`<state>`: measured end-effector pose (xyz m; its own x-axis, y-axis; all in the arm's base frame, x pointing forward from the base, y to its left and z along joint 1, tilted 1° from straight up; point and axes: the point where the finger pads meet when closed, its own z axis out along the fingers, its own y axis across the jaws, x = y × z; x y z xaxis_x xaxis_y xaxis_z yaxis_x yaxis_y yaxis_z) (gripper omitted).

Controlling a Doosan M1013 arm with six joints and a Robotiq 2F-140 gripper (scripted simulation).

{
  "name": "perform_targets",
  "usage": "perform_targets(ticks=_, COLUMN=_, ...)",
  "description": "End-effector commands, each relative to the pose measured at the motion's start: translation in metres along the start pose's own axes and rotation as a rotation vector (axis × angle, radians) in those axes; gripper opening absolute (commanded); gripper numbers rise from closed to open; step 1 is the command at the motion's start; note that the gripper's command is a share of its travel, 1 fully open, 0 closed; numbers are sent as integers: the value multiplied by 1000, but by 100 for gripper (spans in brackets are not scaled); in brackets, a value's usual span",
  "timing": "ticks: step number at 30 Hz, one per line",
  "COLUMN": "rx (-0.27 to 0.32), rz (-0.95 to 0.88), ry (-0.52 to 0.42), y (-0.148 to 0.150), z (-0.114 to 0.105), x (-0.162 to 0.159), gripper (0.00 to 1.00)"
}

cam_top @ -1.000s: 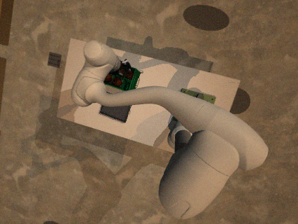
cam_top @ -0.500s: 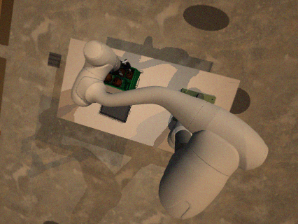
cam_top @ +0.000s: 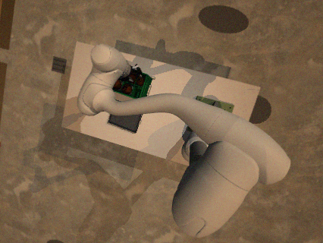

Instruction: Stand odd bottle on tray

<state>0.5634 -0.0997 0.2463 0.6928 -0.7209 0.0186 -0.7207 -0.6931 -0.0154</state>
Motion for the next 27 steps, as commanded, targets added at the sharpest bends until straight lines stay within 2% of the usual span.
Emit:
perform_targets(ticks=1, rx=0, rz=0, ry=0, y=0, z=1, x=0, gripper=38)
perform_targets(ticks=27, rx=0, rz=0, ry=0, y=0, z=26, x=0, gripper=38)
